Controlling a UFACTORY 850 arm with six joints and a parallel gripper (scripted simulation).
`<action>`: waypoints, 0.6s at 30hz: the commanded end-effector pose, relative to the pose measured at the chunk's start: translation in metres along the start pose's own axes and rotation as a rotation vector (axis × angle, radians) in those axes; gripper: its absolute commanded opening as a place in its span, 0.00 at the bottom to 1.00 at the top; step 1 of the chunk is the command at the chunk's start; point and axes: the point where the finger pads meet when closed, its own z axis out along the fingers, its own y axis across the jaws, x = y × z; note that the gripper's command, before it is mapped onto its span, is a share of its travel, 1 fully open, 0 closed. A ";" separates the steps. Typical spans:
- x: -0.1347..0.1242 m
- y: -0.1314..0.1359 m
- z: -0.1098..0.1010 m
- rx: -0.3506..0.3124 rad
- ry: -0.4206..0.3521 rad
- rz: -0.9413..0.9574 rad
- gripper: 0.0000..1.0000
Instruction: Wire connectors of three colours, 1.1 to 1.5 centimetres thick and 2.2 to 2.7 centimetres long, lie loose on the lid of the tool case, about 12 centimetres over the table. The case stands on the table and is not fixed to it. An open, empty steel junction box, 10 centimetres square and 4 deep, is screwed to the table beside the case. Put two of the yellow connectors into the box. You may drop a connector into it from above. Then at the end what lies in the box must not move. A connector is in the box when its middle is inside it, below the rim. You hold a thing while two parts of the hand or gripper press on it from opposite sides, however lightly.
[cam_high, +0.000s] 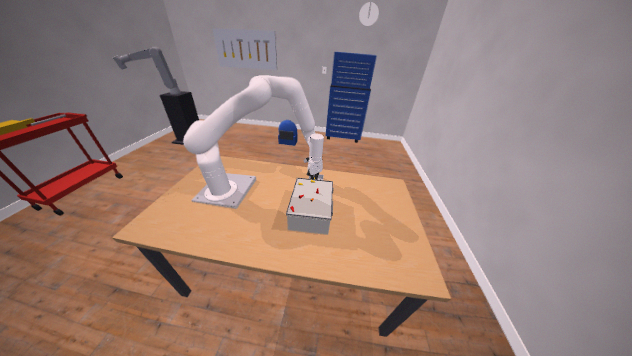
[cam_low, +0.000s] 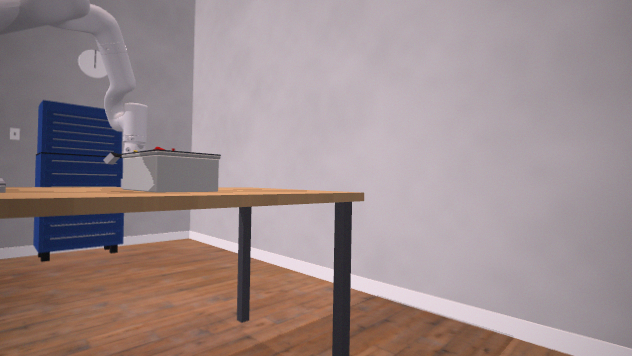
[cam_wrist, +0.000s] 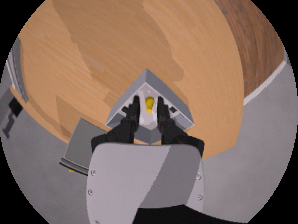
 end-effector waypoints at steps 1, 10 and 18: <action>0.000 0.001 -0.001 -0.002 -0.001 0.000 0.29; 0.000 0.001 -0.001 -0.002 -0.001 0.000 0.29; 0.000 0.001 -0.004 -0.002 -0.001 0.000 0.29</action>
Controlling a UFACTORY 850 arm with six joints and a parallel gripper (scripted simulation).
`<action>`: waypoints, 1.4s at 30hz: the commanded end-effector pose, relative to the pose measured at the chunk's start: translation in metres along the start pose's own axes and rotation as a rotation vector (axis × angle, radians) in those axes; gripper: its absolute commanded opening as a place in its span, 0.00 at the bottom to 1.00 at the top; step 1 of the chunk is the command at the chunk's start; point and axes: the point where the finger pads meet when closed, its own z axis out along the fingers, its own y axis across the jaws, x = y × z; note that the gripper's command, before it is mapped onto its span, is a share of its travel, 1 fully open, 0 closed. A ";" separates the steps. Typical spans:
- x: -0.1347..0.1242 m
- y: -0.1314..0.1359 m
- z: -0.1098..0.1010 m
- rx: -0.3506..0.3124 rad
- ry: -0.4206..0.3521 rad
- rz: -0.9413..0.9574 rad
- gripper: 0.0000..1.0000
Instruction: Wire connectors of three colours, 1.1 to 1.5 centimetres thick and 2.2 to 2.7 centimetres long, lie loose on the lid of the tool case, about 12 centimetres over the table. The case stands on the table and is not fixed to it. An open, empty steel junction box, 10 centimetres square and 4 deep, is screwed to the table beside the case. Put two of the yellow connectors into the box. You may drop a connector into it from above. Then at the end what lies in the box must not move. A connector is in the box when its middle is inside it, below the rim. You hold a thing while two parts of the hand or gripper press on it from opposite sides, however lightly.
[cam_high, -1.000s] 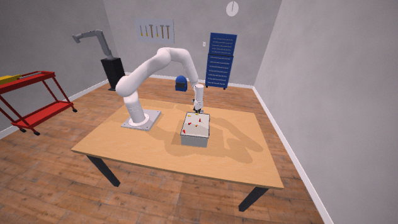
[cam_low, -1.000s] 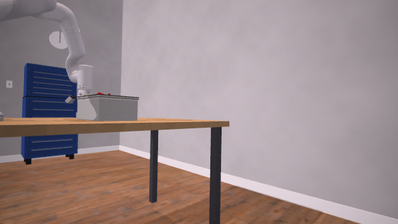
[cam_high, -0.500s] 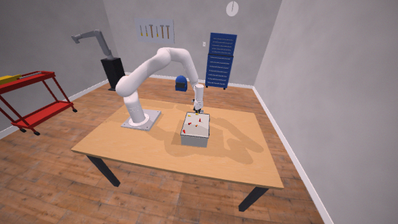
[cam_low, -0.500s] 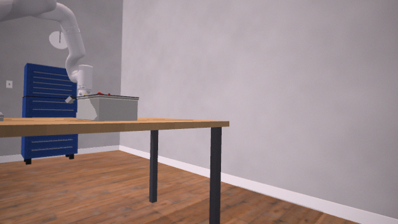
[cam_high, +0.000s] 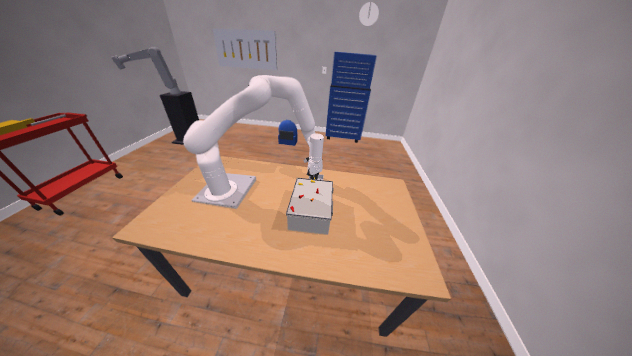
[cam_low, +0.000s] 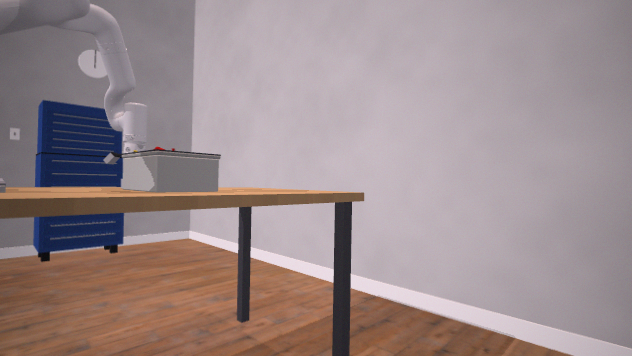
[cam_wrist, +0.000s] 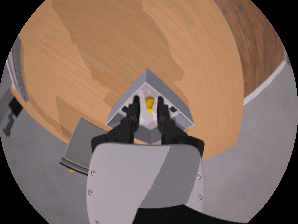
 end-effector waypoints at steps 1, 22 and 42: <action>0.000 0.001 -0.004 -0.002 -0.001 0.000 0.29; 0.000 0.001 -0.183 -0.002 -0.001 0.000 0.29; 0.000 0.001 -0.186 -0.002 -0.001 0.000 0.29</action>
